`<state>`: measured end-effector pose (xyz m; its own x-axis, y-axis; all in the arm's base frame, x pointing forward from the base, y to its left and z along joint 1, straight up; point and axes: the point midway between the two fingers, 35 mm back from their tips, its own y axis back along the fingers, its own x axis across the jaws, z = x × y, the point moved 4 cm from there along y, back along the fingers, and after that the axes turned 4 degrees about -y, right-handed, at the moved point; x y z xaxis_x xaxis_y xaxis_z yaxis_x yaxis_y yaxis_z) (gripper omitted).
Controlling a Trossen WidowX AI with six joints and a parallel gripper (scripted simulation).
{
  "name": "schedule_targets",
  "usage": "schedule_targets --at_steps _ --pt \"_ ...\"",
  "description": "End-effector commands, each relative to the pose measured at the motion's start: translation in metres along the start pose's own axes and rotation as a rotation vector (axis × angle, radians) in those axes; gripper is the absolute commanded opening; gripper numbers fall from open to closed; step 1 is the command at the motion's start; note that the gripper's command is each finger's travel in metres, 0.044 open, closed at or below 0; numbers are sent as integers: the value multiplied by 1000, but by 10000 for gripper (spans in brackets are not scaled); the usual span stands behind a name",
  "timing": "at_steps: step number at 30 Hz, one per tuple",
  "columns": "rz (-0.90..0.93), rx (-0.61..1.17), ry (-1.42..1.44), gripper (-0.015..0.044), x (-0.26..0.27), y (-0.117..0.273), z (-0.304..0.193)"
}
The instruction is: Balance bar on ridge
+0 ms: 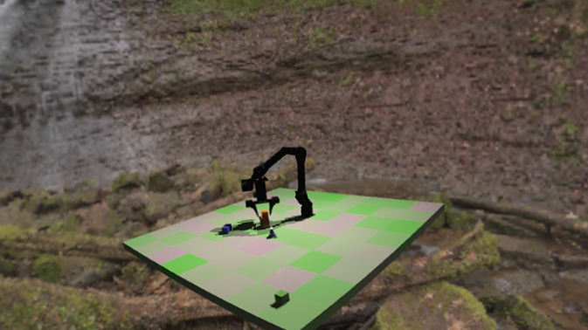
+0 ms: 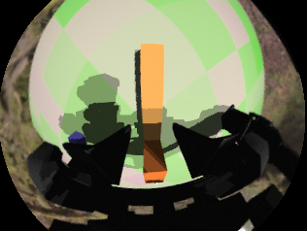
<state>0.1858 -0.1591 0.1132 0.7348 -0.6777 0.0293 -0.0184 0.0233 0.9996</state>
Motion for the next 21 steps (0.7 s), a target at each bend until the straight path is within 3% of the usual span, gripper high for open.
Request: schedule_targets --at_steps 1,21 --pt "-3 6 -4 315 -1 -5 -1" --pt "-3 6 -4 315 -1 -27 -1"
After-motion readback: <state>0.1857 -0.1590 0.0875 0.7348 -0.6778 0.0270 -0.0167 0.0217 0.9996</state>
